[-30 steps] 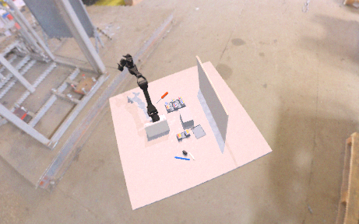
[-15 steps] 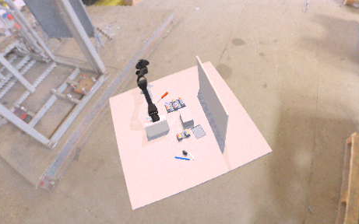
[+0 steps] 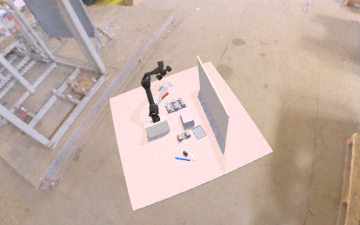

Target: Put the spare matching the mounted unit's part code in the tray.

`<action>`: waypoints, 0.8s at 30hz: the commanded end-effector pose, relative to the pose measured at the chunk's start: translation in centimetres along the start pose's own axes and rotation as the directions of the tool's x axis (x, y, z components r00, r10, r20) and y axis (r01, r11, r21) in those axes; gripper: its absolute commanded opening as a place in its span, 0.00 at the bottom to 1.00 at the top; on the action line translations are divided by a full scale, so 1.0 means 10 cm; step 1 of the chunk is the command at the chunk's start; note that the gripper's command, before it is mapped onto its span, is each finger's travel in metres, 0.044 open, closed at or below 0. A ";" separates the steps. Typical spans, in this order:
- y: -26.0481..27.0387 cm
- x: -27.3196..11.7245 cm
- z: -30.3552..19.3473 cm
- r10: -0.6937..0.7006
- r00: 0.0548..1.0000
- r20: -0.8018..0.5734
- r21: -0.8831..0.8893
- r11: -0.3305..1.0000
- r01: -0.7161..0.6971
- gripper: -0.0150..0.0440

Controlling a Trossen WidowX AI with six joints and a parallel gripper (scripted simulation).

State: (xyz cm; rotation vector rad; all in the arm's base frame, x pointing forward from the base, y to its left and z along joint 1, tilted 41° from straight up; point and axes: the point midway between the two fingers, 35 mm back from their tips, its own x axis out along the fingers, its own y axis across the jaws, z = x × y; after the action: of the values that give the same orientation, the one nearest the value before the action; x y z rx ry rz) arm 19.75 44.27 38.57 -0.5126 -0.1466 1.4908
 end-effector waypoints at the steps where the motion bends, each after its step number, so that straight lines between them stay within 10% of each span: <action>1: -0.28 -0.04 -0.57 -0.012 0.991 -0.134 0.095 0.995 0.025 1.00; 13: -0.99 -0.84 -2.46 0.017 0.862 -0.507 0.442 0.863 0.243 1.00; 24: -0.99 -2.19 -3.89 0.189 0.733 -0.653 0.712 0.483 0.510 1.00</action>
State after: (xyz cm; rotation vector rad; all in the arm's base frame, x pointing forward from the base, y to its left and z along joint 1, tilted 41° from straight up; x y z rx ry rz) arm 42.15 17.63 15.15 -0.2271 0.9819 0.9479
